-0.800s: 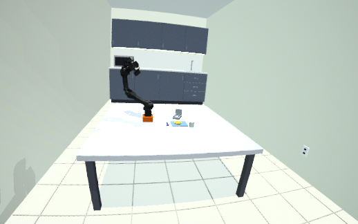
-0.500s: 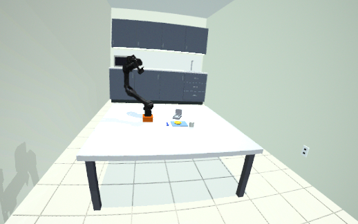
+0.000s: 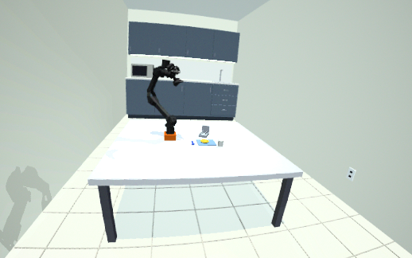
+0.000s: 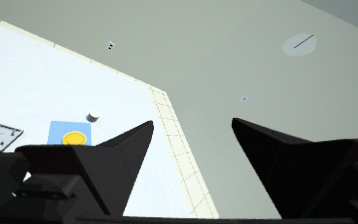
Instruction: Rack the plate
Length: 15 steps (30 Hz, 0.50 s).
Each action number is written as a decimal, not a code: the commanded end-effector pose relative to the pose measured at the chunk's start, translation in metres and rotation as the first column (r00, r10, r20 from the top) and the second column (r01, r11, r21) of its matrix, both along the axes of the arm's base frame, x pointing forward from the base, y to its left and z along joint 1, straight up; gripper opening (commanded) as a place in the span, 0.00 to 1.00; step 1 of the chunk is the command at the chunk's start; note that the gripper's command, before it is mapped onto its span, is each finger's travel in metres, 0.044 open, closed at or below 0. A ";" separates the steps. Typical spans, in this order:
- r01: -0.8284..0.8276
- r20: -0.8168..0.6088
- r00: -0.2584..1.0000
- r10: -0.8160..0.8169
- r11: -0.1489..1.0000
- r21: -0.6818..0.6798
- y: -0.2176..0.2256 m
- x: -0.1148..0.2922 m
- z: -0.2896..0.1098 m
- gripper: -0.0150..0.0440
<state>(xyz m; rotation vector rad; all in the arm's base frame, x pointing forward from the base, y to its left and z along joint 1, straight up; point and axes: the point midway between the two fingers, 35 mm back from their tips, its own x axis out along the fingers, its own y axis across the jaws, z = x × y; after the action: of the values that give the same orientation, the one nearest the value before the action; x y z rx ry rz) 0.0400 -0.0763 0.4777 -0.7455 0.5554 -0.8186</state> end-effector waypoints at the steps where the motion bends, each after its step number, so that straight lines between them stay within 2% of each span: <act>1: -0.030 -0.049 0.998 0.036 0.993 0.116 -0.029 0.037 -0.020 0.93; 7: -0.049 -0.117 0.989 0.086 0.956 0.288 -0.065 0.092 -0.059 0.93; 15: -0.018 -0.219 0.964 0.148 0.863 0.505 -0.098 0.157 -0.133 0.93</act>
<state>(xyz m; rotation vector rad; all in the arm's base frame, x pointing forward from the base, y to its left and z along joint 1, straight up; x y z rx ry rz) 0.1775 -0.1664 0.3719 -0.4445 0.8589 -0.5156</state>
